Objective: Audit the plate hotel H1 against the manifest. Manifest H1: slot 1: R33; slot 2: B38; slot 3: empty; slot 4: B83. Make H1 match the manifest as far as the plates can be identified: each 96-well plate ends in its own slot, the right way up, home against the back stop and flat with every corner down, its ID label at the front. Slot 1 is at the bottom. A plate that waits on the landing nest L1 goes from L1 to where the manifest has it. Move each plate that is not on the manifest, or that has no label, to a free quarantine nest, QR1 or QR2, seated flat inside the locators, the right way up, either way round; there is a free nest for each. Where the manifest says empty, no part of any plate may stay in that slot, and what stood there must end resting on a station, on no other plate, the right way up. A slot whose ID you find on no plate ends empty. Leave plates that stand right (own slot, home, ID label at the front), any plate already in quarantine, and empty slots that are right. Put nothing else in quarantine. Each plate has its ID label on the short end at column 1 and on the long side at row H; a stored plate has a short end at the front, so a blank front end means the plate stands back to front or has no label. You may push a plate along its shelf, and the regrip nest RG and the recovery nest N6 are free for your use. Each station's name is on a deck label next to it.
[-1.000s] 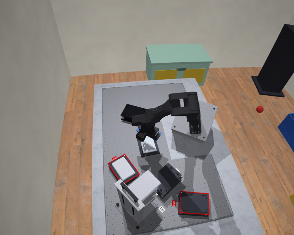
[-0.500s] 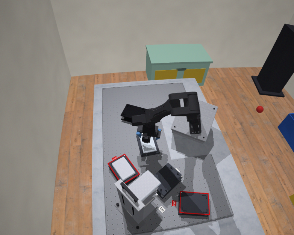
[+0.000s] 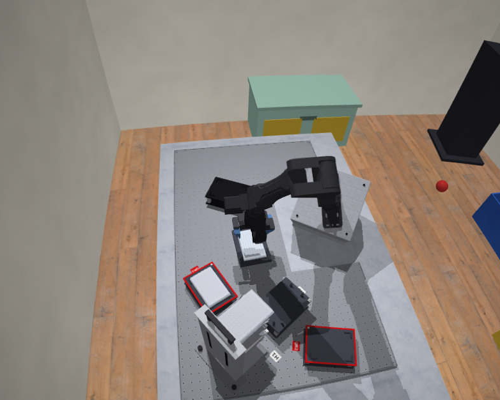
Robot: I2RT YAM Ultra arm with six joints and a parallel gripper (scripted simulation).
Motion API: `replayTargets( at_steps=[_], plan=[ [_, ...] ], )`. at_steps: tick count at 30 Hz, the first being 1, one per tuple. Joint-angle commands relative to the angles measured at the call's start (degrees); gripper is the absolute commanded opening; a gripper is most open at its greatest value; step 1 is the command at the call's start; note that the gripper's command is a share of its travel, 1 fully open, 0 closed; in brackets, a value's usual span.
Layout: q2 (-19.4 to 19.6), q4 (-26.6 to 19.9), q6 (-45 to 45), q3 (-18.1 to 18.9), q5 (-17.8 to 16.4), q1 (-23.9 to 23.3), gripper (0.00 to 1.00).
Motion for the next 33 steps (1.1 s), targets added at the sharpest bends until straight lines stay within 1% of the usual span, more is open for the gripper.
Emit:
replayTargets(
  at_steps=[1,2,3,4,7,12,13,16,18,19,22,30,33],
  plan=[
    [-1.68,-0.55,-4.41,-0.64,-0.13,-1.37,1.0],
    [-1.41,1.07,-4.23,-1.25,0.01,-1.21,1.0],
    [0.25,1.45,-4.08,-1.33,0.13,-1.07,1.0],
    [1.1,1.84,-3.92,-1.41,0.22,-0.92,1.0],
    [1.82,3.0,-3.45,-1.62,0.44,0.66,1.0],
    [3.07,4.95,-1.98,-1.87,0.64,1.03,1.0],
    [3.32,5.34,-1.82,-1.25,0.7,1.26,1.0],
    [4.09,6.49,-1.35,-2.17,0.71,1.95,1.0],
    [4.09,6.49,-1.35,-2.17,0.71,1.95,1.0],
    [4.07,6.89,-1.2,-2.22,0.73,0.95,1.0],
    [4.94,7.69,-0.88,-2.31,0.95,2.4,1.0],
    [7.08,10.7,0.31,-2.62,1.33,3.51,1.0],
    [7.95,11.87,0.77,-2.19,1.4,3.87,1.0]
  ],
)
